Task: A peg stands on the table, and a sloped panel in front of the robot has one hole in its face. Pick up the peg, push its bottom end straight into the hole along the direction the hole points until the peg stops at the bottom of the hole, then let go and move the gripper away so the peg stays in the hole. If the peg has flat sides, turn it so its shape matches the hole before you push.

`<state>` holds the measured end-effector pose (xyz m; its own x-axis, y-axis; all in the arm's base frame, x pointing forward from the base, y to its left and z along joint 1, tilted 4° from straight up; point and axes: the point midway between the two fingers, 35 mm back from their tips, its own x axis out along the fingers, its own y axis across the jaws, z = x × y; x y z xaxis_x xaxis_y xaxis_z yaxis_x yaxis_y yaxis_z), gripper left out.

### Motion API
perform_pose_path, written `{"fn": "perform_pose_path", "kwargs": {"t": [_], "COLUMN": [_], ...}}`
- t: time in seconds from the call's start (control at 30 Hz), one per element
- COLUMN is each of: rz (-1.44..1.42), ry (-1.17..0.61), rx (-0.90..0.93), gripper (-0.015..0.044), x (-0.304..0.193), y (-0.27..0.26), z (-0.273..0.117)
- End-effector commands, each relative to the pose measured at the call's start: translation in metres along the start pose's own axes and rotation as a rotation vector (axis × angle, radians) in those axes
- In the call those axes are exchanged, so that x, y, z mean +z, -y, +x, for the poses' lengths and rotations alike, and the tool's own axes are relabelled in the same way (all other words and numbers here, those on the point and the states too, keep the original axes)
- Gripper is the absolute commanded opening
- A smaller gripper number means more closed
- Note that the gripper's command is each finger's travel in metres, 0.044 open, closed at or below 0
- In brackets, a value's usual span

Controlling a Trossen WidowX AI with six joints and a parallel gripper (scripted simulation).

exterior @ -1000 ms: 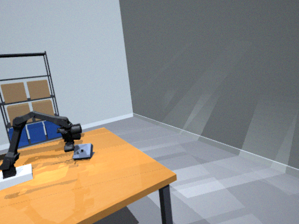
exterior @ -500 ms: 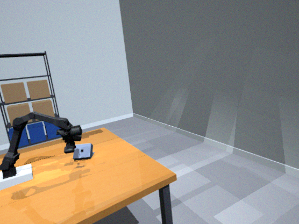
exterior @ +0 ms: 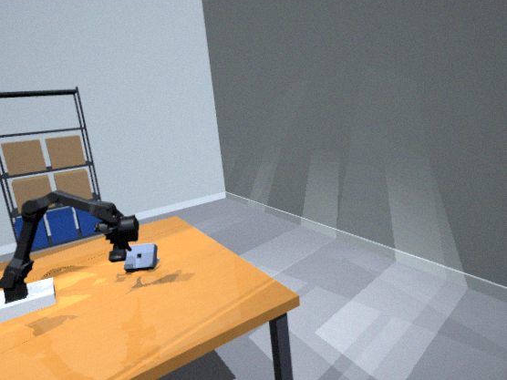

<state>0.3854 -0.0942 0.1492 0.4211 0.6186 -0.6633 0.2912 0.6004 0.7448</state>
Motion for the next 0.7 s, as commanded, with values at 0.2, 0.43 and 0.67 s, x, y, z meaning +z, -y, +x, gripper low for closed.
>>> {"fn": "perform_pose_path", "kwargs": {"t": [0.2,0.43,0.67], "rz": [0.017,0.025,0.032], "ry": [0.011,0.018,0.025], "rx": [0.019,0.027,0.036], "gripper": [0.0000,0.0000,0.0000], "x": [0.004,0.007,0.008], "y": [0.001,0.001,0.002], "z": [0.012,0.024,0.035]}}
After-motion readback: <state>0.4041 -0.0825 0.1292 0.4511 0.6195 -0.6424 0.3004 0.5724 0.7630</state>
